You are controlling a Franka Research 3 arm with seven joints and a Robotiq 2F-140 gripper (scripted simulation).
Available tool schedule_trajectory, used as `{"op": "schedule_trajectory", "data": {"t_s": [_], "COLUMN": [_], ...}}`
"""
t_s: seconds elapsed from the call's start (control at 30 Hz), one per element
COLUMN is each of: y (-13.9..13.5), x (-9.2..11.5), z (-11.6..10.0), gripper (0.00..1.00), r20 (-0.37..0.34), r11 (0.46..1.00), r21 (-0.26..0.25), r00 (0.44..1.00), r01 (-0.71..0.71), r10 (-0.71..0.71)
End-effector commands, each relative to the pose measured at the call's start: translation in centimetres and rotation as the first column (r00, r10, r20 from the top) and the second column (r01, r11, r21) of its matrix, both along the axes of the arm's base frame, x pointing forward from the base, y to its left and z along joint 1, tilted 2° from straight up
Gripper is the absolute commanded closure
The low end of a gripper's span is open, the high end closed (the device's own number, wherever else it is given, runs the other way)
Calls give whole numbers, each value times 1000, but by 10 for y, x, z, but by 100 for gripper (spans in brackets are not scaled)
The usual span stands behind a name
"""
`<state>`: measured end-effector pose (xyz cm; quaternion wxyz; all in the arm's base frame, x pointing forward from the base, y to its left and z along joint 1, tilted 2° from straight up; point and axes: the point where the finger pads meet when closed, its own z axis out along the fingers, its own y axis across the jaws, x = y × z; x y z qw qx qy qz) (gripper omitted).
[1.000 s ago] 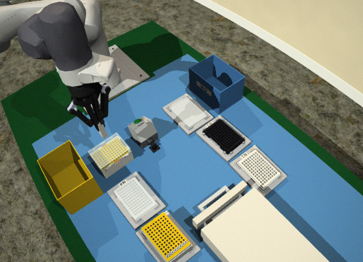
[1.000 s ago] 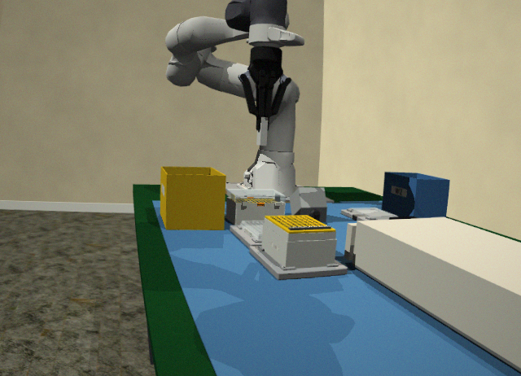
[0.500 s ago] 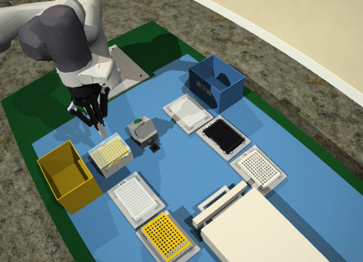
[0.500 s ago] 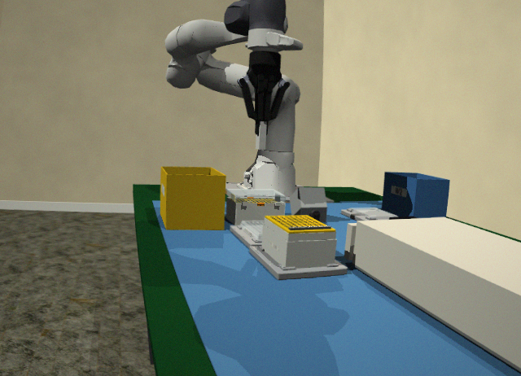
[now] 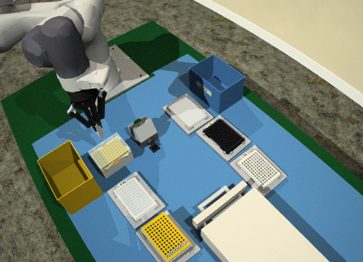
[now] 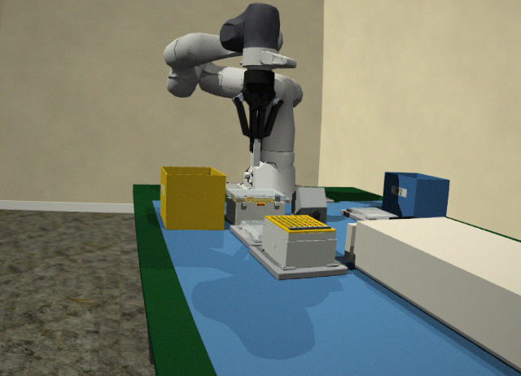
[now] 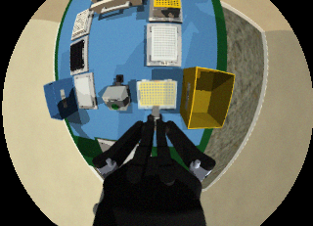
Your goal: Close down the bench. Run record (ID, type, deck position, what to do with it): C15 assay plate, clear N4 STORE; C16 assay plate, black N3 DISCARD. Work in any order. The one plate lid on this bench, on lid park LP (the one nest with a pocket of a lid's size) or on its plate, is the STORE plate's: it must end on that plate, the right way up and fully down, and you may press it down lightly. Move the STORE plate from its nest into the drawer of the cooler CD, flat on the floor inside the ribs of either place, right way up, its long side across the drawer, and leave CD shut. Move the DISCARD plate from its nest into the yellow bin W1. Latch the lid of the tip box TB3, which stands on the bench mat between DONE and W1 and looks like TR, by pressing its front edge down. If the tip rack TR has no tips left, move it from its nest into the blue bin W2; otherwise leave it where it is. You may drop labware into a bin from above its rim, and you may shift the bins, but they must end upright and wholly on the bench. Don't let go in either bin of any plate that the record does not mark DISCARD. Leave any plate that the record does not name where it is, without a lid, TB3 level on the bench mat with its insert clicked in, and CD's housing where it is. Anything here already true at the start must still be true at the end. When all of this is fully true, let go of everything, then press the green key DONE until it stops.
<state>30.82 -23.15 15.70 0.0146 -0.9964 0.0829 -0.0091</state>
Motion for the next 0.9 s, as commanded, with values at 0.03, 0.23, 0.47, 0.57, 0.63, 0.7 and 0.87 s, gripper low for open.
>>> {"op": "schedule_trajectory", "data": {"t_s": [0.03,0.23,0.47,0.57,0.63,0.7,0.87], "y": [-1,0,0,0,0,0,0], "x": [-3,-7,-7,-7,-7,-7,-7], "z": [-7,-12,-12,-12,-15,-18,-24], "gripper": [100,100,100,100,100,100,100], "r20": [10,10,10,10,10,10,10], "r11": [1000,1000,1000,1000,1000,1000,1000], "r21": [-7,-7,-7,-7,-7,-7,-7], "r00": [1000,1000,1000,1000,1000,1000,1000], "r01": [-9,-9,-9,-9,-9,-9,-9], "r10": [9,9,9,9,9,9,9]}}
